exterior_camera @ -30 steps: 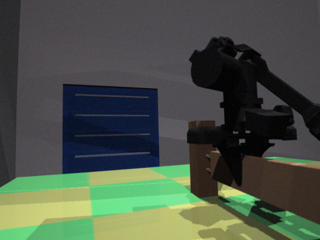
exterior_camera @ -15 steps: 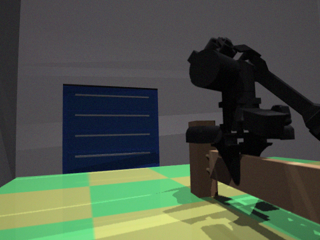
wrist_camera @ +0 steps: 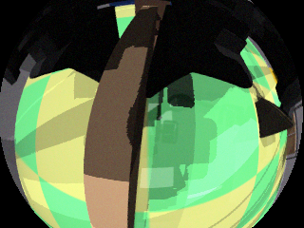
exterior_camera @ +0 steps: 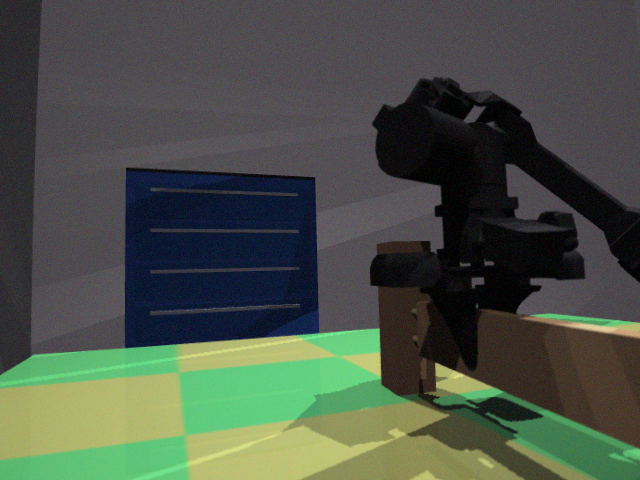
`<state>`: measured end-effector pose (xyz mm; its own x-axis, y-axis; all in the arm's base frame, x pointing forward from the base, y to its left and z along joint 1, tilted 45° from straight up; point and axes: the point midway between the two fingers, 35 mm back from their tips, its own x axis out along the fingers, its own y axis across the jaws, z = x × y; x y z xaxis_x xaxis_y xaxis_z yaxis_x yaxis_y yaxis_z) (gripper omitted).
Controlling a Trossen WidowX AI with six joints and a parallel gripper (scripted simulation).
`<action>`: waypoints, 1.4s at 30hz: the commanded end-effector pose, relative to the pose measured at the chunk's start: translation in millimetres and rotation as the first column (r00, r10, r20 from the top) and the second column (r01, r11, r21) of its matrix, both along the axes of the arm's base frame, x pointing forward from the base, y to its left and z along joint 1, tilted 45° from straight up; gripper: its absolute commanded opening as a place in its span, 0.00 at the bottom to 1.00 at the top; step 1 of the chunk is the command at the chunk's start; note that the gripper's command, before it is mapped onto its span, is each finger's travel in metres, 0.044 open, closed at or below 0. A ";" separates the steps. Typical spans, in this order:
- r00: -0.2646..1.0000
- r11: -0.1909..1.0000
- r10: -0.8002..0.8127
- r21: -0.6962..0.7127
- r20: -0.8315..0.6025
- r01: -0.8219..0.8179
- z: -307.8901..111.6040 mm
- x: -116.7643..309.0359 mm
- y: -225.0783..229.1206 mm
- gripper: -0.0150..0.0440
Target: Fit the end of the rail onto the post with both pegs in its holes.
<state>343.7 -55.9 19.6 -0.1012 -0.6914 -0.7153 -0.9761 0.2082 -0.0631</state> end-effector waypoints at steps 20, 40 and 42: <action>1.000 1.000 0.003 0.001 0.001 -0.003 6.0 -0.8 -4.7 0.25; 1.000 1.000 0.003 0.000 0.001 -0.003 10.3 -2.1 -8.9 0.25; 1.000 1.000 0.003 0.000 0.001 -0.003 10.5 -2.2 -9.4 0.25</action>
